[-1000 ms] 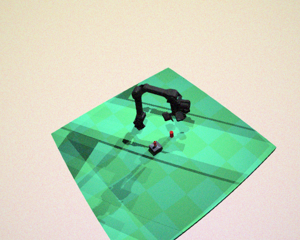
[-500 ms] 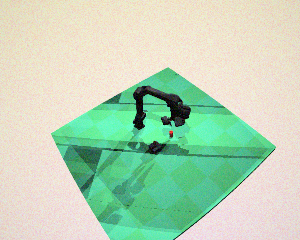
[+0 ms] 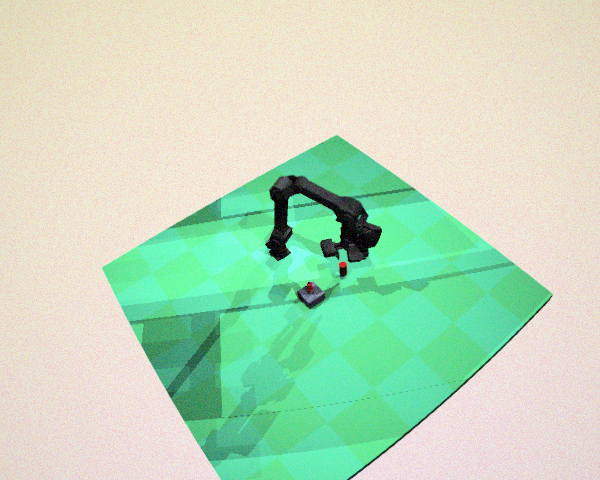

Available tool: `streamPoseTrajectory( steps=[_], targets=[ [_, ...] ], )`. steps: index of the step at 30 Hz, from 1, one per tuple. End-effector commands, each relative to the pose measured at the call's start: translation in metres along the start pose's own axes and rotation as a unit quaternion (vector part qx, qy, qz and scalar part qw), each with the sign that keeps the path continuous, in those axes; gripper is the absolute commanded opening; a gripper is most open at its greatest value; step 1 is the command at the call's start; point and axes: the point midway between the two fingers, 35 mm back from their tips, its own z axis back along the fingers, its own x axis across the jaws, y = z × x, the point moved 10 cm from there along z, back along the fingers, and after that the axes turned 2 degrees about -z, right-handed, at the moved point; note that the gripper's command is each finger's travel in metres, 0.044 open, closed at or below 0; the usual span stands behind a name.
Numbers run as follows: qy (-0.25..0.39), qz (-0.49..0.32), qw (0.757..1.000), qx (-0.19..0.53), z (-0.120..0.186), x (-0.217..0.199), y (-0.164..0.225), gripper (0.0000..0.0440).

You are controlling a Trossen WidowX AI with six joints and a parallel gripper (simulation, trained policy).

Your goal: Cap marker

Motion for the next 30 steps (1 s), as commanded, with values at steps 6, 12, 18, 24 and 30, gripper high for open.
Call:
streamPoseTrajectory(
  steps=[6, 12, 18, 24, 30],
  targets=[
    [0.032, 0.003, 0.999, 0.021, -0.021, -0.004, -0.003, 0.0309],
    [0.042, 0.008, 0.999, 0.029, -0.034, -0.005, -0.004, 0.0303],
    [0.049, 0.017, 0.998, 0.036, -0.048, -0.005, -0.004, 0.0294],
    [0.053, 0.028, 0.997, 0.040, -0.063, -0.005, -0.005, 0.0279],
    [0.055, 0.039, 0.997, 0.038, -0.074, -0.006, -0.004, 0.0266]
  ],
)
